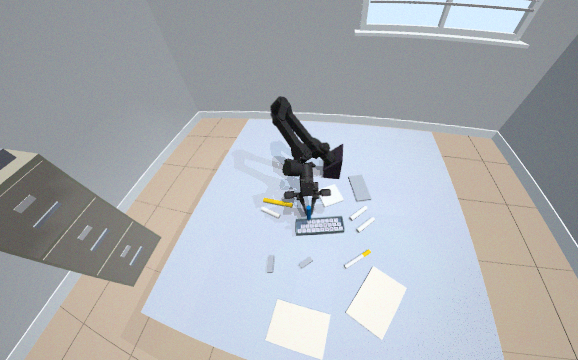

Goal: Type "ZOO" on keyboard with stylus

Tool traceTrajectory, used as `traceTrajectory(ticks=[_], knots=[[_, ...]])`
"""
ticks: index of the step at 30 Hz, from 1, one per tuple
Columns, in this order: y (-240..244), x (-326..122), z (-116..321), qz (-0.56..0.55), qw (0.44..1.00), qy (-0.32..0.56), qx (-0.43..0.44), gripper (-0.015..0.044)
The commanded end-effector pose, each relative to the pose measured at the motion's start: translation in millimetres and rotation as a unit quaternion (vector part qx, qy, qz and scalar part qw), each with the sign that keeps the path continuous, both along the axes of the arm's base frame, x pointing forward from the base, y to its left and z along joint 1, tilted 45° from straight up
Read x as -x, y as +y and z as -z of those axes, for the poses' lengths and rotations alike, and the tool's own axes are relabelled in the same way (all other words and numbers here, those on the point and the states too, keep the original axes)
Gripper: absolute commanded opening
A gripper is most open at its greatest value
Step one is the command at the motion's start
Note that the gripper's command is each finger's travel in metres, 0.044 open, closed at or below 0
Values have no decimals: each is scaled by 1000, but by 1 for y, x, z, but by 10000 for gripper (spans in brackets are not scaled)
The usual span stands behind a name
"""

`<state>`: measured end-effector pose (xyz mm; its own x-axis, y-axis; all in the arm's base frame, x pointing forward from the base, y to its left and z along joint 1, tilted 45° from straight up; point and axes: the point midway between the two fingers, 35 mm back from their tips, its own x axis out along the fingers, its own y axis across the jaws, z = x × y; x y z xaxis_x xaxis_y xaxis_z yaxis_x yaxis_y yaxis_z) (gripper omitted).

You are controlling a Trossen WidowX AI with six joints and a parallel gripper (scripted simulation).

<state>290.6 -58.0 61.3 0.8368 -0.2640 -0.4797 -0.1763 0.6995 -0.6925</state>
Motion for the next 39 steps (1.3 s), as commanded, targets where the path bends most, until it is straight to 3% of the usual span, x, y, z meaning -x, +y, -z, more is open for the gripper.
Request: traceTrajectory(ticks=[1,39], knots=[[-1,1,3,-2,1000,3,1,81],[-8,1,10,-2,1000,3,1,81]])
